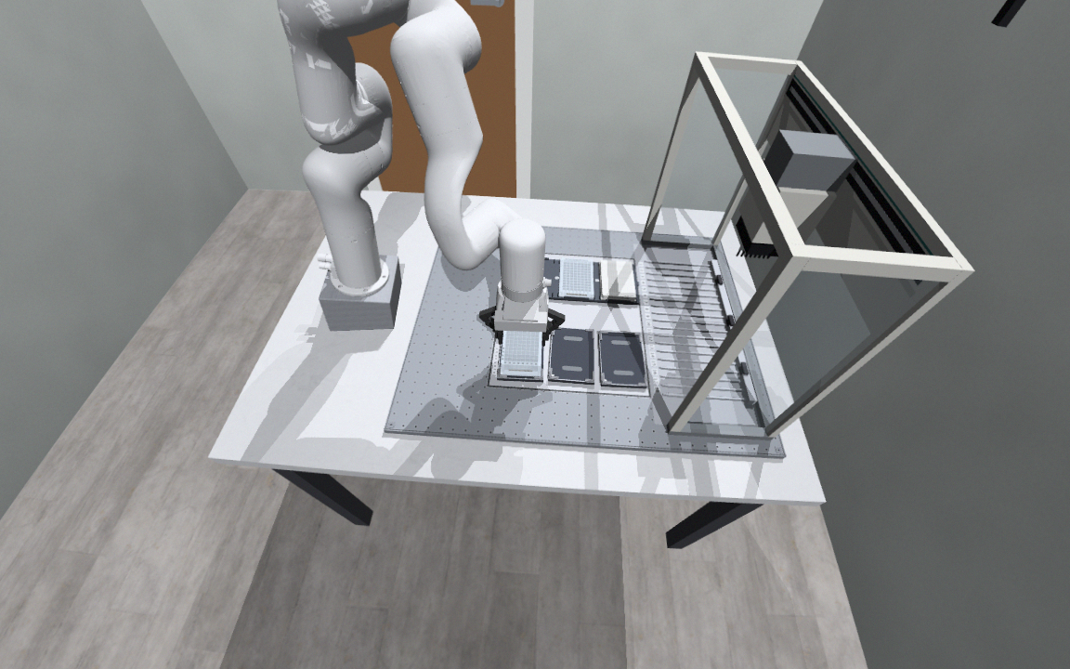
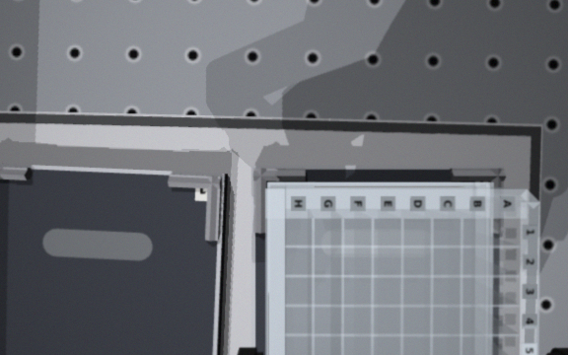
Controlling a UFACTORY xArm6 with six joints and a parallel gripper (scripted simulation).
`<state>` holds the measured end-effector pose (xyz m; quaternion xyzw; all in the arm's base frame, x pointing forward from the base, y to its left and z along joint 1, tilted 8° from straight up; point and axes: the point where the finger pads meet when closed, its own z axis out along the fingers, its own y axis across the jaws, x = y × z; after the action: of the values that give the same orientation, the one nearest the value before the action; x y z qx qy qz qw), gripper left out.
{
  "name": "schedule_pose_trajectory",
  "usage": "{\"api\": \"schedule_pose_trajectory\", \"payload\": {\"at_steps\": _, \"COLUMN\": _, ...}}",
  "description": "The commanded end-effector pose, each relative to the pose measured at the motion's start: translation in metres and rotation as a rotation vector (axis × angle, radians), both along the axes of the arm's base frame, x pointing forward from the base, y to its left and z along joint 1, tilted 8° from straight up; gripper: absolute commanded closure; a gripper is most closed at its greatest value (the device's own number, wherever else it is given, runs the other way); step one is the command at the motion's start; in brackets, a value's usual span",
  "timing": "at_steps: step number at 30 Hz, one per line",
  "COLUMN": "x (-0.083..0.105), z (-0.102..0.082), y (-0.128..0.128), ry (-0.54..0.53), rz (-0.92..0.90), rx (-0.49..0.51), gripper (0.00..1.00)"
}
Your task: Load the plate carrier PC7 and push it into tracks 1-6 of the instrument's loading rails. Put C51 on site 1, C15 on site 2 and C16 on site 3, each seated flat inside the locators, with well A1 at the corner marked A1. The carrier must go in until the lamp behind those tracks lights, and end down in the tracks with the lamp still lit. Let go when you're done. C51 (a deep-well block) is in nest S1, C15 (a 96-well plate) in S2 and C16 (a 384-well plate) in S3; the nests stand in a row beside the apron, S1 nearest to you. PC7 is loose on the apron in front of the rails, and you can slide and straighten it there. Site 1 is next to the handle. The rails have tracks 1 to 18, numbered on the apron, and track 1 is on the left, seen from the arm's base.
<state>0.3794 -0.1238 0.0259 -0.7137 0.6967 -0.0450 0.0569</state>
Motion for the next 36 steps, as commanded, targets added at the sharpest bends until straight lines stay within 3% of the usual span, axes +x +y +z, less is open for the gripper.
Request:
{"api": "schedule_pose_trajectory", "payload": {"at_steps": 1, "x": 0.002, "z": -0.001, "y": 0.000, "ry": -0.003, "rz": 0.000, "rx": -0.001, "gripper": 0.00}}
{"api": "schedule_pose_trajectory", "payload": {"at_steps": 36, "x": 0.004, "z": -0.020, "y": 0.000, "ry": -0.003, "rz": 0.000, "rx": -0.001, "gripper": 0.00}}
